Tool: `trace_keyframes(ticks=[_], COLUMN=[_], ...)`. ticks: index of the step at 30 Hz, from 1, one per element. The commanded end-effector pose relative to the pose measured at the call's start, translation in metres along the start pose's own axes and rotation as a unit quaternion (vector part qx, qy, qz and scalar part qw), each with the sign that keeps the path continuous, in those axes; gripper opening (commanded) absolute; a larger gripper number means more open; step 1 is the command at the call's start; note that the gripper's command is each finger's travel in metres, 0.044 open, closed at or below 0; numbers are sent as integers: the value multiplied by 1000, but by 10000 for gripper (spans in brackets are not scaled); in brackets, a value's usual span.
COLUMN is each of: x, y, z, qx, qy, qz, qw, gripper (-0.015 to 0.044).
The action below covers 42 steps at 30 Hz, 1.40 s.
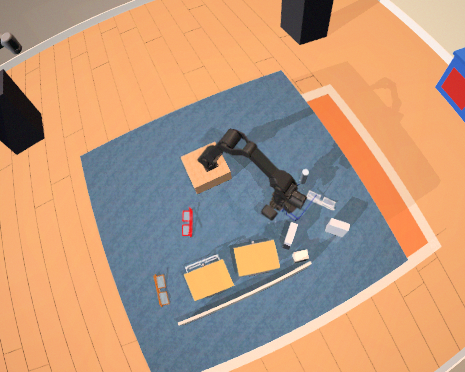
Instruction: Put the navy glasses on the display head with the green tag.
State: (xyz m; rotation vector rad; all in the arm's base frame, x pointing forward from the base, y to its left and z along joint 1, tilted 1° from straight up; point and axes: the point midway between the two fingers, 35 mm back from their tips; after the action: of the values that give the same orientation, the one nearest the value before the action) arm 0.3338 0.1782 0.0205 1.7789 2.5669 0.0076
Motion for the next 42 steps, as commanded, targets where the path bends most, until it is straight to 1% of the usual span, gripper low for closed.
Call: trace_keyframes(ticks=[1, 42], x=[-1, -6], y=[4, 22], z=[-1, -1], qx=[-2, -3], qy=[0, 0], qz=[-1, -1], qw=[1000, 1000], gripper=[0, 0])
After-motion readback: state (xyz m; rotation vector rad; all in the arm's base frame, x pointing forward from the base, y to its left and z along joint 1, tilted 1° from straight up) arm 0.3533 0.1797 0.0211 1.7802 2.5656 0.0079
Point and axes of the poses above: the point midway between the two fingers, 35 mm back from their tips, its own z axis out along the fingers, its own x axis across the jaws, y = z × x, and after that the axes turned 2 degrees about z, right-handed
